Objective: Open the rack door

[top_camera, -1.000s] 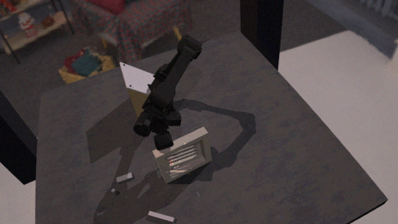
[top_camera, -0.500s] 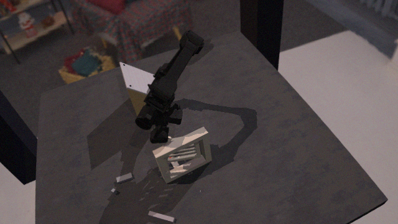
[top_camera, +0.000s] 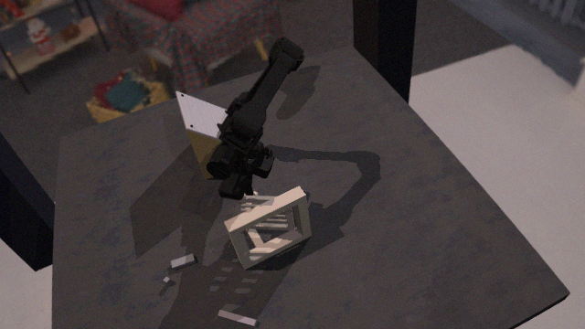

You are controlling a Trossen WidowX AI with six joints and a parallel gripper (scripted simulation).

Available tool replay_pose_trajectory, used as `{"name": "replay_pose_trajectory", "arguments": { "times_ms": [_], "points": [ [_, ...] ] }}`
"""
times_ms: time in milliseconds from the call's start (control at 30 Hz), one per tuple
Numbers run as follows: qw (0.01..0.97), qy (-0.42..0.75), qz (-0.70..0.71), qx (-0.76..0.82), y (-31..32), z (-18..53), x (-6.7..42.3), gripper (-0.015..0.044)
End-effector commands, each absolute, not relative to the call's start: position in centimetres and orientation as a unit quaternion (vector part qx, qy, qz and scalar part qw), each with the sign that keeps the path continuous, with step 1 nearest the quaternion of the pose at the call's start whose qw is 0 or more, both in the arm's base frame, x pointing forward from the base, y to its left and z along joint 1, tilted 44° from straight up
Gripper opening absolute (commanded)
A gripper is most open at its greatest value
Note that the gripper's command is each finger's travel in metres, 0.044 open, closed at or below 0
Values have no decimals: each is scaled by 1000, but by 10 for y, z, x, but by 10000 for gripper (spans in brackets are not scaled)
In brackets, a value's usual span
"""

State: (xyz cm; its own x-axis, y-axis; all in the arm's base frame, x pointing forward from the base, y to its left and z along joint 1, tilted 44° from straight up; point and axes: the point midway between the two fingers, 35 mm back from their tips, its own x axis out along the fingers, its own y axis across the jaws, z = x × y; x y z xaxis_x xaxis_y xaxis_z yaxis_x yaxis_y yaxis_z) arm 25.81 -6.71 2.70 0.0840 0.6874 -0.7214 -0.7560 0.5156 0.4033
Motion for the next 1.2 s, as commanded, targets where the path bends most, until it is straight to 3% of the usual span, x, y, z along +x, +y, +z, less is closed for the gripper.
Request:
{"name": "replay_pose_trajectory", "arguments": {
  "times_ms": [0,1167],
  "points": [
    [738,486,468,-5,-62,32,253,13],
    [710,596,317,200,-9,79,231,13]
  ]
}}
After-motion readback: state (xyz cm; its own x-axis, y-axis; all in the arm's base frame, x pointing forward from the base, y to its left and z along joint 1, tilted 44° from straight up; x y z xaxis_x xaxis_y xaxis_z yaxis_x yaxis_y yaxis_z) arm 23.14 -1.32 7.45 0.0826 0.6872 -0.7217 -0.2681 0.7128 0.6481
